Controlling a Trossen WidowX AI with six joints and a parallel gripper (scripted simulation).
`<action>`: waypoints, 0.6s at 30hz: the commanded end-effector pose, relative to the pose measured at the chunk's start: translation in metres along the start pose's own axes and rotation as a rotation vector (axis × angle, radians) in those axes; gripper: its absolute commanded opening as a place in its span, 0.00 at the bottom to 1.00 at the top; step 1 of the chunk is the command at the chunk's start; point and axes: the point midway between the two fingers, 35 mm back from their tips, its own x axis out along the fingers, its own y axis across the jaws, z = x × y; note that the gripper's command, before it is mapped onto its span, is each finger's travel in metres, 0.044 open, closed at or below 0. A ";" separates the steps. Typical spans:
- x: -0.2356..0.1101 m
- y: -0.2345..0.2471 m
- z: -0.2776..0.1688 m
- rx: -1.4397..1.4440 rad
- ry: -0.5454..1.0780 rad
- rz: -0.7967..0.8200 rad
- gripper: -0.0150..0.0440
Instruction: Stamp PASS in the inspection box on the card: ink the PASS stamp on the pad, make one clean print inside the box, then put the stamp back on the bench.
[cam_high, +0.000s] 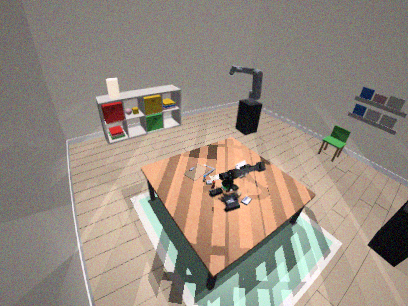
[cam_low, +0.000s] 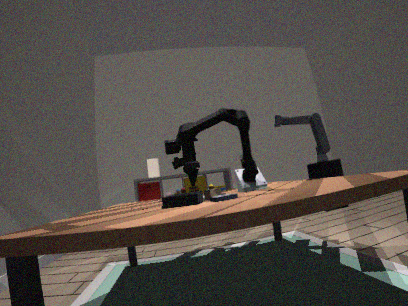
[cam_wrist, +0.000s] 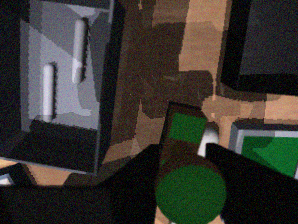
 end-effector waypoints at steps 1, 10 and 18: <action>-0.002 0.000 0.000 -0.003 0.001 -0.003 0.25; -0.007 0.000 0.000 -0.003 0.001 -0.004 0.25; -0.011 0.000 0.000 -0.003 0.001 -0.004 0.25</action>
